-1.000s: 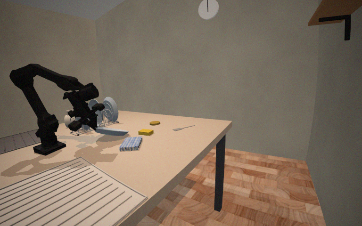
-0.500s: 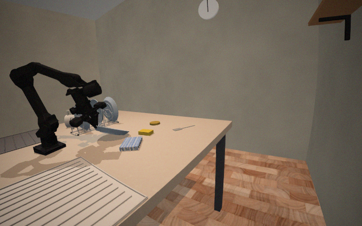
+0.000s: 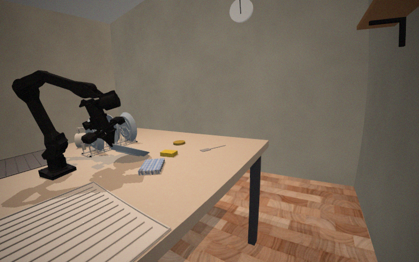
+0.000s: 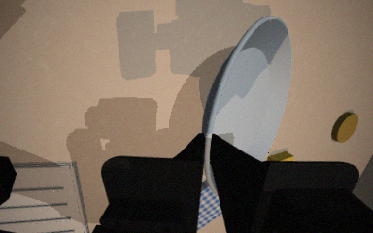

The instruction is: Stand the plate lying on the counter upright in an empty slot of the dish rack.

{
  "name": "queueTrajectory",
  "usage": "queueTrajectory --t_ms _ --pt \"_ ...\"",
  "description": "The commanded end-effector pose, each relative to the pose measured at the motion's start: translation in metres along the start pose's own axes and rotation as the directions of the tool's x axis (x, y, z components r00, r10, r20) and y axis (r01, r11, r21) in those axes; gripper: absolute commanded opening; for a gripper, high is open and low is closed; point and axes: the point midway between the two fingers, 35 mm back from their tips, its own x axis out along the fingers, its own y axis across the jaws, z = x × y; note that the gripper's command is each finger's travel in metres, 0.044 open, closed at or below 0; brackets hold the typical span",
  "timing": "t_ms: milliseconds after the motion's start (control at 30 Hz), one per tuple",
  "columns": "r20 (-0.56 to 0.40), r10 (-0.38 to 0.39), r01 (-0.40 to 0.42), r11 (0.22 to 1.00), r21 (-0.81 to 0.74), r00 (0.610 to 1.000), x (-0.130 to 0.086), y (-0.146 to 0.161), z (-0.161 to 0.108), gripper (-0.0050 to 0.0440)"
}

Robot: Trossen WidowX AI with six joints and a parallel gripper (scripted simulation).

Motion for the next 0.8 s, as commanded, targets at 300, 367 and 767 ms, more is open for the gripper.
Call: queueTrajectory --t_ms 300,367,767 --pt "0.003 0.074 -0.074 0.997 0.006 0.997 -0.003 -0.006 -0.001 0.0" --pt "0.002 0.082 -0.082 0.997 0.005 0.997 -0.004 -0.008 -0.001 0.0" --pt "-0.001 0.118 -0.118 0.993 0.006 0.993 -0.009 -0.014 -0.001 0.0"
